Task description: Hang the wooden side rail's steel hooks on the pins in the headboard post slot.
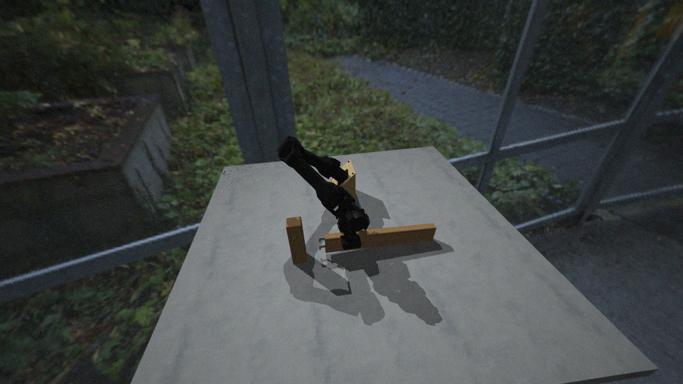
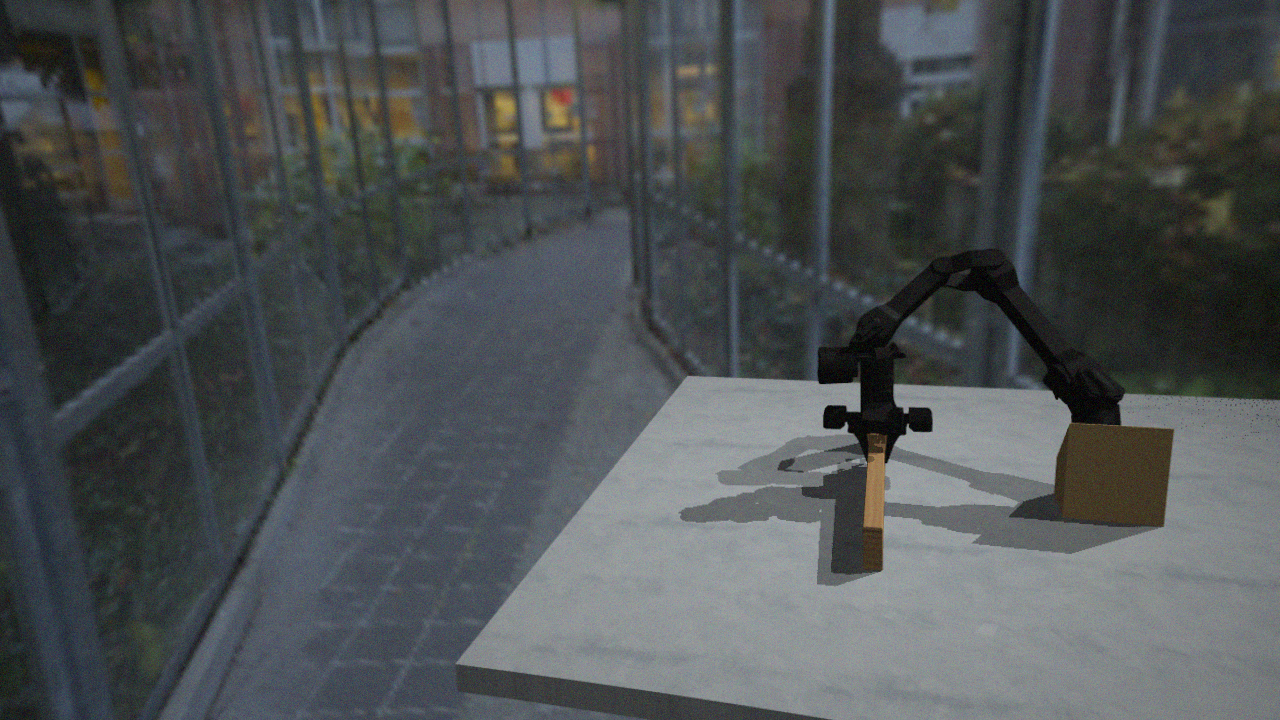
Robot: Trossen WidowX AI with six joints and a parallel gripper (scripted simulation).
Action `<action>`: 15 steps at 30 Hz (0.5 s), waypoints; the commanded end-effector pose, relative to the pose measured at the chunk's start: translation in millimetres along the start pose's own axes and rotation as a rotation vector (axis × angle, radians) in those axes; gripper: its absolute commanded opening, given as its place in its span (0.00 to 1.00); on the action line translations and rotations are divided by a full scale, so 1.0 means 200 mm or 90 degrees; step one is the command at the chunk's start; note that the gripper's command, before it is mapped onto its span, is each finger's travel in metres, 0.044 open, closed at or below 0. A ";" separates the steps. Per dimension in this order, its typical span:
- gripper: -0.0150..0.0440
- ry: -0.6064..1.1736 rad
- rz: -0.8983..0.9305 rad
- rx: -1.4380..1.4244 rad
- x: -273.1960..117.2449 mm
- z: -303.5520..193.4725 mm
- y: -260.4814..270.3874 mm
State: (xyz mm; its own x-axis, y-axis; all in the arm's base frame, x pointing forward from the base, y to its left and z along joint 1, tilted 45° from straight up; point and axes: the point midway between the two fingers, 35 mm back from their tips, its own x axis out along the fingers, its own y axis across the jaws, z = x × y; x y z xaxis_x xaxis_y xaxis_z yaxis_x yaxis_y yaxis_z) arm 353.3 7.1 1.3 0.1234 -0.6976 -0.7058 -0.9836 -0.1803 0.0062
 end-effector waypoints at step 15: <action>0.25 -0.005 -0.012 0.003 -0.03 -0.01 -0.03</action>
State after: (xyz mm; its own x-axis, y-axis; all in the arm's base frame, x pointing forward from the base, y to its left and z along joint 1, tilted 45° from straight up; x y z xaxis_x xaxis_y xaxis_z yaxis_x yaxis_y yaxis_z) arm 354.4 6.0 1.9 0.1223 -0.6963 -0.7072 -0.9835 -0.1810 0.0081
